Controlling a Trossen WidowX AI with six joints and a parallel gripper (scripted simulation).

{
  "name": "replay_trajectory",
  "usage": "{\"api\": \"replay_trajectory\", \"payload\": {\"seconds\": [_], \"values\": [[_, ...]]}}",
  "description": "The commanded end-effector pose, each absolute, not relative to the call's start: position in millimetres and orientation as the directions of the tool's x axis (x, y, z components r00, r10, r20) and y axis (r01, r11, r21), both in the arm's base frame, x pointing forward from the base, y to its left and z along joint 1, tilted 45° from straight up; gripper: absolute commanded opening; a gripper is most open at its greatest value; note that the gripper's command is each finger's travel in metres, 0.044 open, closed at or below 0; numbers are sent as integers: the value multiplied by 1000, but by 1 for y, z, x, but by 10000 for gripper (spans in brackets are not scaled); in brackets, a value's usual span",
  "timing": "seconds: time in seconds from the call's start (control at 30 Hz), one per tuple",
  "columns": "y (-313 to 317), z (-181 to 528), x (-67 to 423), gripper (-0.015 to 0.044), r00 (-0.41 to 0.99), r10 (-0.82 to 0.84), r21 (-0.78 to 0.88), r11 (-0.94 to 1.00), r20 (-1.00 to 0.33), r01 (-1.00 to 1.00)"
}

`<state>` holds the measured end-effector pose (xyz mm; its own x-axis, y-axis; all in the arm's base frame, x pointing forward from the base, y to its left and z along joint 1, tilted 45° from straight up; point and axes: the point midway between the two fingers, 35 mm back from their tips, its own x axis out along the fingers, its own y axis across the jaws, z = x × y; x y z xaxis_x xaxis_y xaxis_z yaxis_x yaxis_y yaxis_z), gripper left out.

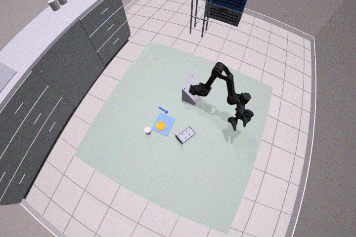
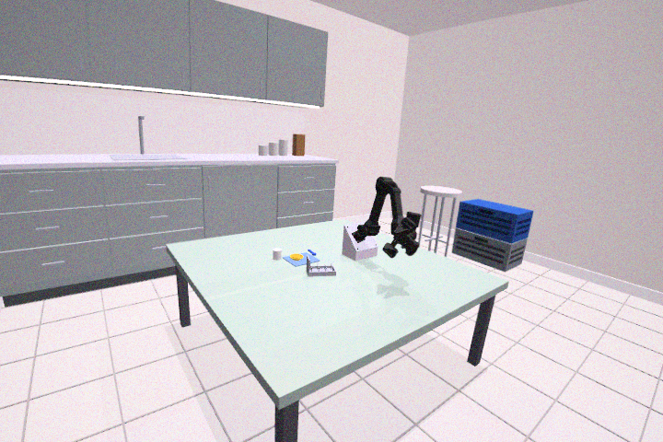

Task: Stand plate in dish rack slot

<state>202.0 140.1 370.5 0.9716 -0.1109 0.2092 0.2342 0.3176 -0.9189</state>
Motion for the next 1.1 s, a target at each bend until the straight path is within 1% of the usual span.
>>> {"api": "replay_trajectory", "payload": {"seconds": [0.0,0.17,0.53,0.8,1.07], "values": [[140,371,202,400,971,-111,-919,317,210,235],[142,373,210,400,968,-111,-926,284,225,248],[153,373,245,400,964,-111,-951,171,241,257],[159,365,276,400,971,-102,-971,88,215,224],[160,350,310,400,983,-94,-987,12,159,161]]}}
